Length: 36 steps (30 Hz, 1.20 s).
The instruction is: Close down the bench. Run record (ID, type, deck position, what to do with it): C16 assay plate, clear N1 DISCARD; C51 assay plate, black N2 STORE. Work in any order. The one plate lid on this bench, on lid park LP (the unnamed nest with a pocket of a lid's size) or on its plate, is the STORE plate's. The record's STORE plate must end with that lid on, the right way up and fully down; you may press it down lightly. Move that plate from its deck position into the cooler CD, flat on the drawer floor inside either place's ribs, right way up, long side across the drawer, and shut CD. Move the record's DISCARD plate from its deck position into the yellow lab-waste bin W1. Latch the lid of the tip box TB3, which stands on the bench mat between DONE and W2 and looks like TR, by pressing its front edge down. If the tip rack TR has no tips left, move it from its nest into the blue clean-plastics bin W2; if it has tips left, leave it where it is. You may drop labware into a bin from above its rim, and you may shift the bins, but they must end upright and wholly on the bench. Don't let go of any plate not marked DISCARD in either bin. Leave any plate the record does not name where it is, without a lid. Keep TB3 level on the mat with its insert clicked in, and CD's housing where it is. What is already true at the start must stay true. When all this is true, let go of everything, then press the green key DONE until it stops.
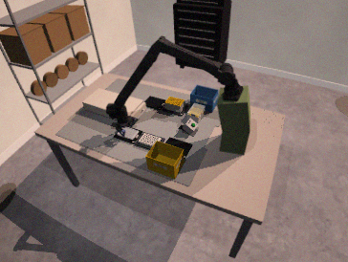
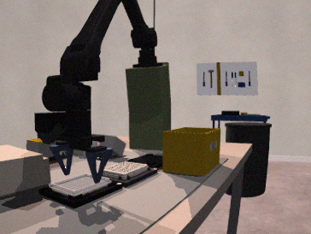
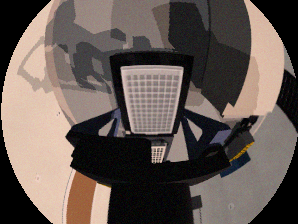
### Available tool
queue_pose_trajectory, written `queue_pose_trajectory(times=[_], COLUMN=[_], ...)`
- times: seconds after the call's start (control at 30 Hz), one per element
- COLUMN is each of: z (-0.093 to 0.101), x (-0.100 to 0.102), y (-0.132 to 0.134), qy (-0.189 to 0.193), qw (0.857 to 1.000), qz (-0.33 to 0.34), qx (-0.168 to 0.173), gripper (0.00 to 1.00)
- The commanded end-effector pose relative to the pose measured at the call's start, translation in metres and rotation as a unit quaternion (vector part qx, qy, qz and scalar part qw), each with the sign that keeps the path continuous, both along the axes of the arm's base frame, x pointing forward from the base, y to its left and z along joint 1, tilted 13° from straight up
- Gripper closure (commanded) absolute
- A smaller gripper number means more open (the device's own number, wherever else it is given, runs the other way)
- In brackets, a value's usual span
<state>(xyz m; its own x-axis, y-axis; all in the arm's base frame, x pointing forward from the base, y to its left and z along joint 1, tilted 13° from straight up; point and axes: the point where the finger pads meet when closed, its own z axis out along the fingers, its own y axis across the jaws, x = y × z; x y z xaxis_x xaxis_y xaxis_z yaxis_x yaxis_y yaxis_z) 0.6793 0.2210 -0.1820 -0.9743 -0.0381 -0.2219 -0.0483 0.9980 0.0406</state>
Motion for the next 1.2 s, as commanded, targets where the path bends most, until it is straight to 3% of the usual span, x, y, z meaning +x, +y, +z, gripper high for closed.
queue_pose_trajectory(times=[0.0,0.7,0.73,1.1,1.17], z=[0.017,0.017,0.007,0.006,-0.002], x=[0.018,0.018,0.019,0.03,0.029], y=[-0.006,-0.006,-0.005,-0.002,-0.003], qy=[-0.019,-0.019,-0.018,-0.029,-0.026], qw=[1.0,1.0,1.0,1.0,1.0], qz=[-0.004,-0.004,-0.004,-0.004,-0.004], qx=[0.004,0.004,0.004,0.007,0.006], gripper=[0.0,0.0,0.0,0.0,0.0])
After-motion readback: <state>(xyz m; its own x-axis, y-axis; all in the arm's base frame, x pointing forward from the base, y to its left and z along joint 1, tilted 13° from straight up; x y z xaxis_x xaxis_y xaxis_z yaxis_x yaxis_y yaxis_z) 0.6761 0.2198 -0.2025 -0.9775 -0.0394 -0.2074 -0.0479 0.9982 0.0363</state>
